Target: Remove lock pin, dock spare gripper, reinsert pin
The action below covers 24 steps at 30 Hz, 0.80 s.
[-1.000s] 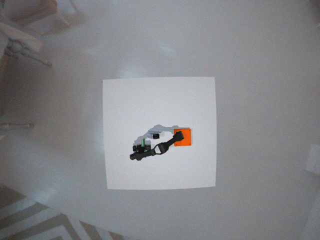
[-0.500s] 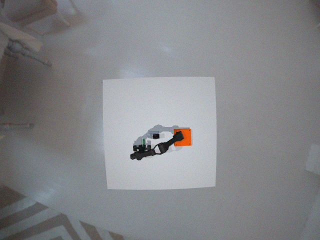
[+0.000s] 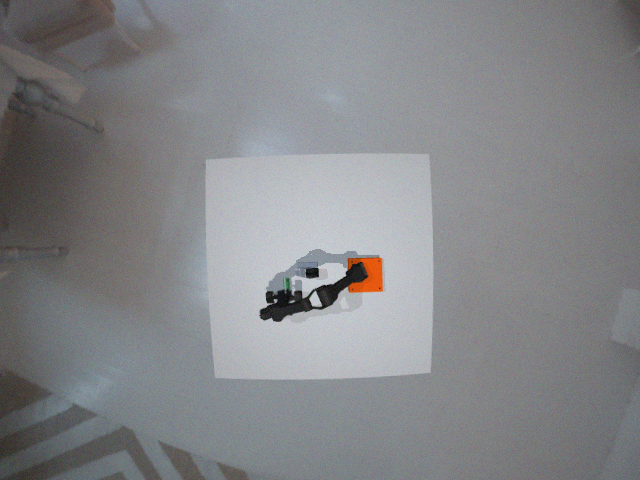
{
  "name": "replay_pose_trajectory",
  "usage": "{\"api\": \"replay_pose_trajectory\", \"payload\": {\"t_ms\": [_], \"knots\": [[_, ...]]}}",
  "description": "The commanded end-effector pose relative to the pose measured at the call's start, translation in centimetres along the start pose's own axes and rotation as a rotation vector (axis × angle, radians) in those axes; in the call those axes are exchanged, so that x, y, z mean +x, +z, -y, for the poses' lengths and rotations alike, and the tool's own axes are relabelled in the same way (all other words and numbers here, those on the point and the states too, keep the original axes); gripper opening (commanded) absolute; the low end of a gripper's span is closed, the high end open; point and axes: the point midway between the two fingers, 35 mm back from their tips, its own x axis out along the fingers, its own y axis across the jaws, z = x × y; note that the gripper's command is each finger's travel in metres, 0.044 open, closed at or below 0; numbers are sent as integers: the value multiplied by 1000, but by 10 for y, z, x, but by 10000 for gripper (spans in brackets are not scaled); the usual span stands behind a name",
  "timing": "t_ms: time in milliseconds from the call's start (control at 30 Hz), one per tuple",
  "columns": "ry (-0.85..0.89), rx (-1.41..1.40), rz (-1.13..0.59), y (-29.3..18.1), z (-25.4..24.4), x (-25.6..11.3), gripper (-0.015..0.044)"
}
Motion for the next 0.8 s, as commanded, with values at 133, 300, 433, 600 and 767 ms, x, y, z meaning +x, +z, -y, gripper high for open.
{"api": "replay_pose_trajectory", "payload": {"t_ms": [133, 300, 433, 600, 767], "knots": [[-16, 5, 2, -7, 3, -28, 0], [-16, 5, 2, -11, 2, -43, 0], [-16, 5, 3, -14, 1, -54, 0], [-6, -2, 2, -13, 0, -47, 0], [-6, -2, 2, -13, 0, -47, 0]]}}
